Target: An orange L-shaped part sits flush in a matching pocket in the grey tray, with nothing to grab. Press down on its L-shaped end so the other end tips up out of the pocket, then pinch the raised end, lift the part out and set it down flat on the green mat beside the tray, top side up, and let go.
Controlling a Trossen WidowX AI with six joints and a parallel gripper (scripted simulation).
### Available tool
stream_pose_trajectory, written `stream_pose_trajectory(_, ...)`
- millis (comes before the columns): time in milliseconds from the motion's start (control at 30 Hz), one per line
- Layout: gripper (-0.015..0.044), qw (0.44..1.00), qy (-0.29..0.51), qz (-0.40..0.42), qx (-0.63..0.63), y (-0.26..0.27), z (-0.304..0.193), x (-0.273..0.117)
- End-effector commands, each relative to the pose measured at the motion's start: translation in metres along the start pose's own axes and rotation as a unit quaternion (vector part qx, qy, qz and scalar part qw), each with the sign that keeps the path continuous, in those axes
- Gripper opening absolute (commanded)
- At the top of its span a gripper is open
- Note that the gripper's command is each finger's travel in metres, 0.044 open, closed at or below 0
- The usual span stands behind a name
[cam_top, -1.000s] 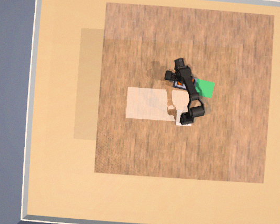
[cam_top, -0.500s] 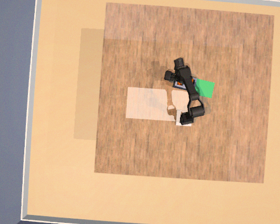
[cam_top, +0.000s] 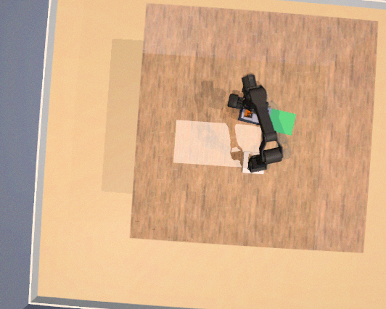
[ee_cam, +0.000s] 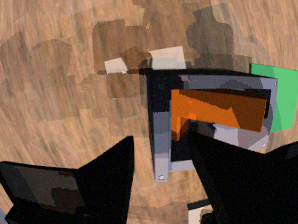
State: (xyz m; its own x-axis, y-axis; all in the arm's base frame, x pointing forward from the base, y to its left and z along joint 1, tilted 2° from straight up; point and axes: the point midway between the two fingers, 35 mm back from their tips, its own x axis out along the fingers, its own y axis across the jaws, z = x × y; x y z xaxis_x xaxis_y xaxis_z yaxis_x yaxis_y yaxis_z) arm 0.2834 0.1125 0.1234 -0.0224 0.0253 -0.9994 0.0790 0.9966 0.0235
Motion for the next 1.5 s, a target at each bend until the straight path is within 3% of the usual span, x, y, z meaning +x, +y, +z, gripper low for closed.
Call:
stream_pose_trajectory(0,0.018,1.0,-0.007,0.002,-0.002,-0.006,-0.002,-0.04)
stream_pose_trajectory(933,0.018,1.0,-0.016,0.008,0.001,-0.004,0.0,-0.038)
stream_pose_trajectory(967,0.0206,1.0,-0.016,0.007,-0.006,-0.005,0.0,-0.038)
stream_pose_trajectory(1067,0.028,0.998,-0.016,0.006,-0.064,-0.01,0.001,-0.039)
stream_pose_trajectory(1267,0.028,0.955,-0.013,0.0,-0.297,-0.034,0.006,-0.04)
stream_pose_trajectory(1467,0.028,0.85,-0.009,-0.005,-0.527,-0.059,0.008,-0.041)
